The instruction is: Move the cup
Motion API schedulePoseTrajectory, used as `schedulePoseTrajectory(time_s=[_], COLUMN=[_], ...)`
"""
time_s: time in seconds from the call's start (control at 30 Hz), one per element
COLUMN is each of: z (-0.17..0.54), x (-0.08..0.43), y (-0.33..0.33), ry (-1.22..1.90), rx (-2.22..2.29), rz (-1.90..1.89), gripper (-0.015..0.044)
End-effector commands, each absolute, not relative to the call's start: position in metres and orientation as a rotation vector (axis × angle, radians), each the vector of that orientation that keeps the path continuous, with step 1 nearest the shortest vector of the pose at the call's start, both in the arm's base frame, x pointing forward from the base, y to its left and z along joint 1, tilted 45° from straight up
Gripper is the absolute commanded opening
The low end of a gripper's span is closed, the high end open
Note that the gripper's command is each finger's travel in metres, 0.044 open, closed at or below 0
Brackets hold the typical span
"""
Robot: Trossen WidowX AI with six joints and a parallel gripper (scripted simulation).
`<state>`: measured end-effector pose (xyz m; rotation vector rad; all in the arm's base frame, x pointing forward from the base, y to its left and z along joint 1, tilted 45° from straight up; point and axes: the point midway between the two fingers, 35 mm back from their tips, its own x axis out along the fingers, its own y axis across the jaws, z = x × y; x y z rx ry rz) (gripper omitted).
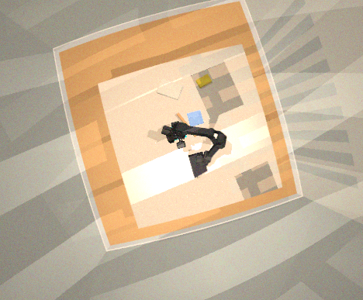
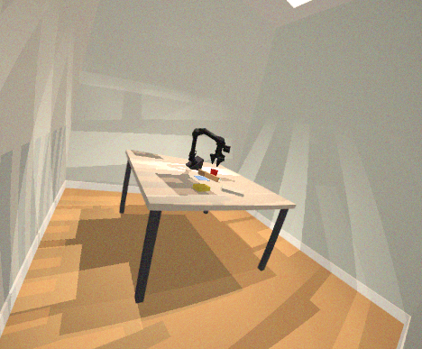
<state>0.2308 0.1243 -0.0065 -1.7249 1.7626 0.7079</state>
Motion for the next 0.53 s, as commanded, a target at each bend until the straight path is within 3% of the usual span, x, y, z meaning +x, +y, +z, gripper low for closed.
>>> schedulePoseTrajectory(time_s=[0.0,0.5], z=[0.003,0.021], x=[0.231,0.233], y=[0.135,0.152], ry=[1.762,1.757], rx=[-1.72,-1.723], rz=[0.708,0.709], gripper=[0.044,0.044])
